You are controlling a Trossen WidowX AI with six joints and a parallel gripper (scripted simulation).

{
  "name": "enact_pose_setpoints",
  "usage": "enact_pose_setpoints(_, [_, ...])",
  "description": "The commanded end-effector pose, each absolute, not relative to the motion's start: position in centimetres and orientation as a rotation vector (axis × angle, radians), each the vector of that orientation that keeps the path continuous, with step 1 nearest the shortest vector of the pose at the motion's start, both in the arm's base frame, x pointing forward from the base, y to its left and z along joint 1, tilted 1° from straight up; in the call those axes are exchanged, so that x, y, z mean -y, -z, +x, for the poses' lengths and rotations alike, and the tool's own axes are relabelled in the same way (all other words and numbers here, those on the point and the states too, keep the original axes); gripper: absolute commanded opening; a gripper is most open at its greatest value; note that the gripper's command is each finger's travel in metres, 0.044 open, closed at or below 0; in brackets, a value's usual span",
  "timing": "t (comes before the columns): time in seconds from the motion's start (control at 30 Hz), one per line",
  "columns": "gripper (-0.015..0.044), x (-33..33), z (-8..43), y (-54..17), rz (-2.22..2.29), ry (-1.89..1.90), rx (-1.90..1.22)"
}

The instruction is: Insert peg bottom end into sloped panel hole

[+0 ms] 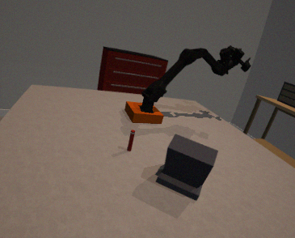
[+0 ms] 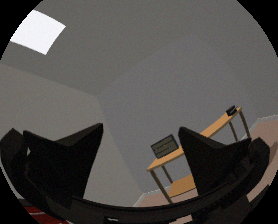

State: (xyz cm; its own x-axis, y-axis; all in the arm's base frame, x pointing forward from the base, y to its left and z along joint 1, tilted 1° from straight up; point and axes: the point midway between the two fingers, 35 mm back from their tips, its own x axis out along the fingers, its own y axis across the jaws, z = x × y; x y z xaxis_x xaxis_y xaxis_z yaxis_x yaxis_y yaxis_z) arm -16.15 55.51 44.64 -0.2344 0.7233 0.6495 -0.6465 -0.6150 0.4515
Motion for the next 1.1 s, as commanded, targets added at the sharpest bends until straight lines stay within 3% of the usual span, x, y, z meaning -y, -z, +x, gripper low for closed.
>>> enact_pose_setpoints(0.0, [0.0426,-55.5,-16.0,-44.6,1.088,-1.950,-0.109])
enact_pose_setpoints(1.07, [0.0440,-58.5,5.8,-40.3,0.717,-1.565,-0.095])
